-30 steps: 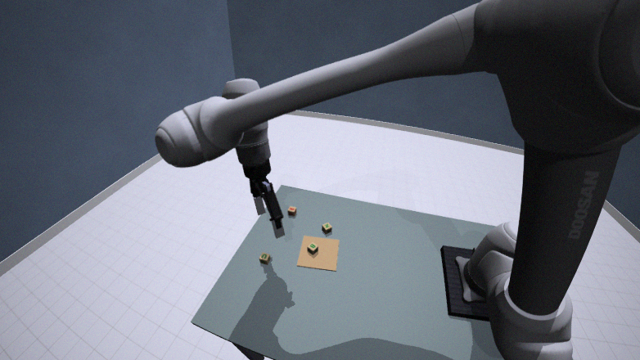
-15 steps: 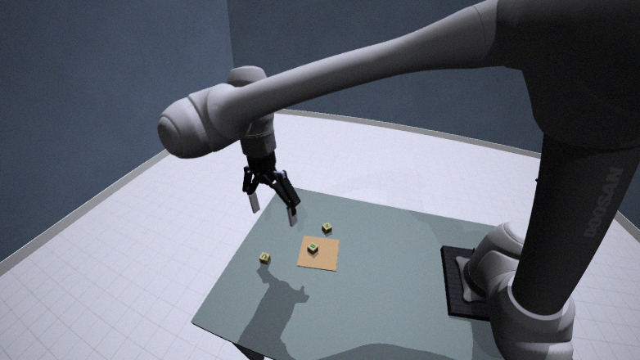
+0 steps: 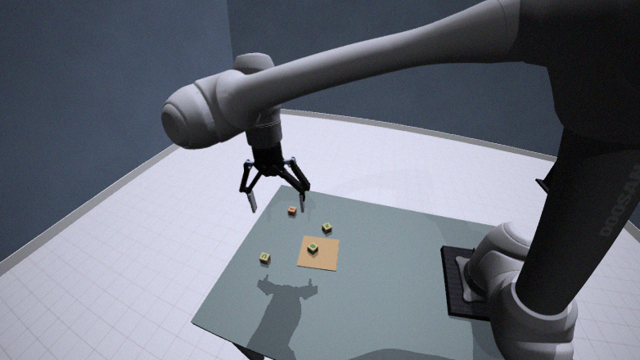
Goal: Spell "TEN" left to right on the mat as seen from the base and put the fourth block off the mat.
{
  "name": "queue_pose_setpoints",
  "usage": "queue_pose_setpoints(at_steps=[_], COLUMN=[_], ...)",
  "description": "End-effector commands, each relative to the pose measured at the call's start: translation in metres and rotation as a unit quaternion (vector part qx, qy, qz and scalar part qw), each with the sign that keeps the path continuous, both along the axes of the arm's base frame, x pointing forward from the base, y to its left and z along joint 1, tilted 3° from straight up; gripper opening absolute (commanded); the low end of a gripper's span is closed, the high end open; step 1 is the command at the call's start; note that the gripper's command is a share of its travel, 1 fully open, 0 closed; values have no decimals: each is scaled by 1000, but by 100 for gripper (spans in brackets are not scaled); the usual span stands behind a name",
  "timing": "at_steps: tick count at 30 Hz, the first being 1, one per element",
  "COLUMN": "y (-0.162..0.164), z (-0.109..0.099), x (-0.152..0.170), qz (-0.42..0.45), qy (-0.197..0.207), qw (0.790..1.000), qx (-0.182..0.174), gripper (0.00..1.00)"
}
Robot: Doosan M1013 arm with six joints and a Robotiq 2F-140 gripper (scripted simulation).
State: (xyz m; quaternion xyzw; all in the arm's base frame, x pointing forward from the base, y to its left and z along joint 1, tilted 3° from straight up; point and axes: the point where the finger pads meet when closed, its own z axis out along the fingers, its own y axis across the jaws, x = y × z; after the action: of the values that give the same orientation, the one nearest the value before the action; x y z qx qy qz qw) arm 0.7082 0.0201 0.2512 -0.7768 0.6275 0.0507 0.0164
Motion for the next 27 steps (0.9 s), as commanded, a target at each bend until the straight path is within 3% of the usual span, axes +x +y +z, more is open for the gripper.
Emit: queue_pose_setpoints(at_steps=[1,11,13,27], y=[-1,-6,-6,-14], z=[6,24,24,50], x=[-11,-23,-23,-42], qz=[69,229,229,460], qy=[-4,-23,-23,-43], qw=[998,973,973,887], qx=[1,-2,-2,-9], gripper=[100,100,100,100])
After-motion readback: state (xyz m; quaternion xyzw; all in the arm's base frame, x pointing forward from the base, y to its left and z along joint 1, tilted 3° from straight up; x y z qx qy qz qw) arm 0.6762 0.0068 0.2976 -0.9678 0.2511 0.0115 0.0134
